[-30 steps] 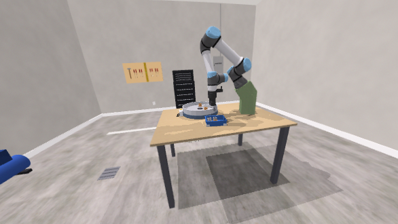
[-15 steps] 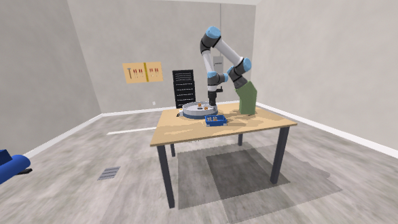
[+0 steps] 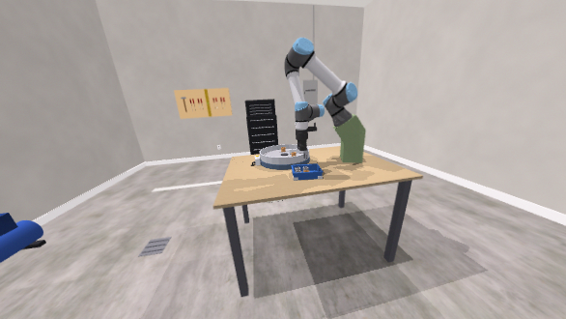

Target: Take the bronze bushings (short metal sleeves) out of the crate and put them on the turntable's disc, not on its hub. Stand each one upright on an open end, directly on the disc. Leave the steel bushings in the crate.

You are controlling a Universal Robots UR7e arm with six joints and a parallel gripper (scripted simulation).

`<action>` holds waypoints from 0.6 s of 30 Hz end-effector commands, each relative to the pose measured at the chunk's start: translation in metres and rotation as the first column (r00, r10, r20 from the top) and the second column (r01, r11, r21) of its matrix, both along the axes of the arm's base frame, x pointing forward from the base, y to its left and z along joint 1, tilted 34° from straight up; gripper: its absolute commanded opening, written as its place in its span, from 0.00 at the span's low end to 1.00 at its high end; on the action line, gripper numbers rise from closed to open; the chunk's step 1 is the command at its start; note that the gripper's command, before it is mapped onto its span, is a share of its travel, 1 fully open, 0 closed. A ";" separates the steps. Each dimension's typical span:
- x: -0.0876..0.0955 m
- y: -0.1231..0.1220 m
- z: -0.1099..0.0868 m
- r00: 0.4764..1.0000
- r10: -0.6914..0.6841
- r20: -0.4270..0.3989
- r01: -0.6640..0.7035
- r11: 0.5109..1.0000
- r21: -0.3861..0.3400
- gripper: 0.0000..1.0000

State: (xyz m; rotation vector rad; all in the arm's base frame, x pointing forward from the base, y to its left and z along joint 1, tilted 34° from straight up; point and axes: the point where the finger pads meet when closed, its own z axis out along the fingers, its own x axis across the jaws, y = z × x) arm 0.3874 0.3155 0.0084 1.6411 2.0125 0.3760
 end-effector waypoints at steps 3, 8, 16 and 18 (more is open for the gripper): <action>0.001 0.001 0.001 1.000 0.000 0.003 0.000 1.000 0.002 0.36; 0.007 0.000 -0.005 1.000 -0.001 0.003 0.001 1.000 0.002 0.36; 0.020 -0.003 -0.026 1.000 -0.001 0.003 0.001 1.000 0.002 0.36; 0.025 -0.004 -0.034 1.000 -0.001 0.003 0.001 1.000 0.002 0.36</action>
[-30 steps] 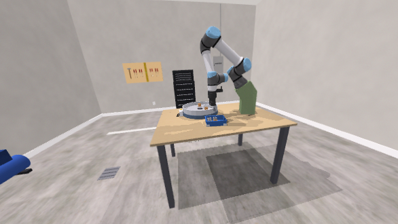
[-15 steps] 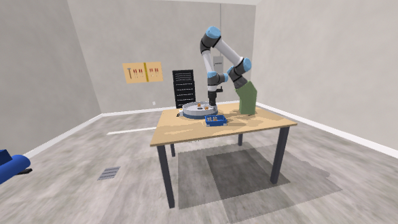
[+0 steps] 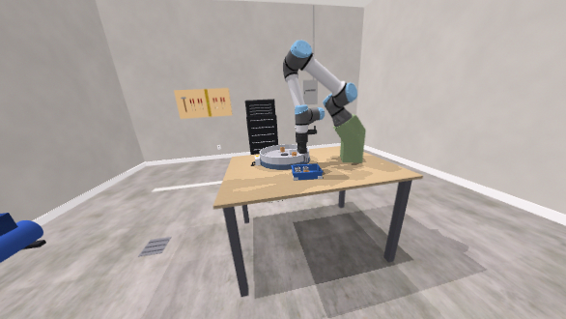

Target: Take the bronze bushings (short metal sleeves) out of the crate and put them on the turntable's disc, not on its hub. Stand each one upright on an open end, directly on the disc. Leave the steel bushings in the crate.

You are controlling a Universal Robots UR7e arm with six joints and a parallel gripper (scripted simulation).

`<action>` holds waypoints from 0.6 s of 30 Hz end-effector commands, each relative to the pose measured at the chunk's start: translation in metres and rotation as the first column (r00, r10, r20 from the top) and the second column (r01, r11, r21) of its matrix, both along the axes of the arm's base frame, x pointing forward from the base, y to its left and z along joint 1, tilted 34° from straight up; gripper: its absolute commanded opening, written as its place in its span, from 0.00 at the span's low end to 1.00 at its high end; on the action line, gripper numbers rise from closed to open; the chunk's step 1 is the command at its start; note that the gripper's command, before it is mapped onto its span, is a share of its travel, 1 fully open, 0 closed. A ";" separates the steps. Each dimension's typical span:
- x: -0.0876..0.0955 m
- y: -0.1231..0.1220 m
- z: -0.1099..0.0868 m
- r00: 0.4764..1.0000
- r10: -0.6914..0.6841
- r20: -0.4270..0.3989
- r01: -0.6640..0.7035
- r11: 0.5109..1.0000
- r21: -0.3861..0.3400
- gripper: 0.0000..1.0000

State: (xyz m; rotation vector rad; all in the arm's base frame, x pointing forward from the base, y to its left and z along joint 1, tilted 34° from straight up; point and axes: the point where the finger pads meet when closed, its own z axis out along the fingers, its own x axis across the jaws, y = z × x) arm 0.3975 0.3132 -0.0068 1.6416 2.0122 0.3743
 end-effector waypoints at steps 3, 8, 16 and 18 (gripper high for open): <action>0.022 -0.003 -0.029 1.000 0.000 0.004 0.000 1.000 0.003 0.36; 0.029 -0.004 -0.039 1.000 0.000 0.004 0.000 1.000 0.003 0.36; 0.030 -0.004 -0.042 1.000 0.001 0.004 -0.001 1.000 0.003 0.36; 0.030 -0.004 -0.042 1.000 0.001 0.004 -0.001 1.000 0.002 0.36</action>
